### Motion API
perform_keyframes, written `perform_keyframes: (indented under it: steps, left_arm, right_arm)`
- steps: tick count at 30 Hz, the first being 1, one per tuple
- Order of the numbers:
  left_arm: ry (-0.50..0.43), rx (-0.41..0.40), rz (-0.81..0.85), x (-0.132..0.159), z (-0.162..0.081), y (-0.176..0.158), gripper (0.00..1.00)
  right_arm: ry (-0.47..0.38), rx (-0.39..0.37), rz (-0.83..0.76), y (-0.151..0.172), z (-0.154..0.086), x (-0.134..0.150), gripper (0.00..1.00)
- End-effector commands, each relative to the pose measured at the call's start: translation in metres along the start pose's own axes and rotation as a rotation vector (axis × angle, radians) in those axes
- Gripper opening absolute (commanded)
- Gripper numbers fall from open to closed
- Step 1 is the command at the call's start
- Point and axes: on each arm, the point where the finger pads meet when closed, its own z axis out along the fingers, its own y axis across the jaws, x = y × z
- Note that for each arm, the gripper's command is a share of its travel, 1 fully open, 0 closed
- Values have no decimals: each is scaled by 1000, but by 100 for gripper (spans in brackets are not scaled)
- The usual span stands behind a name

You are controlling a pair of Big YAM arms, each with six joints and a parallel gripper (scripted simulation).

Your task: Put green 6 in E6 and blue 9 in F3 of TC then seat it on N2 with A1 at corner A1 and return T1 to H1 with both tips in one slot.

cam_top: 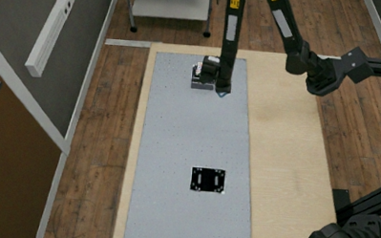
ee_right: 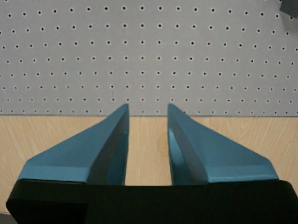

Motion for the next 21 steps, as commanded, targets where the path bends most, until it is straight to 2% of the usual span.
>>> perform_keyframes:
  steps: [1, 21]
  left_arm:
    - [-17, -6, 4, -10, -7, -5, 0]
    - [-8, -8, 2, -5, -4, 2, 0]
  right_arm:
    - [-7, 2, 7, -1, -1, -2, 24]
    - [-7, 2, 7, -1, -1, -2, 24]
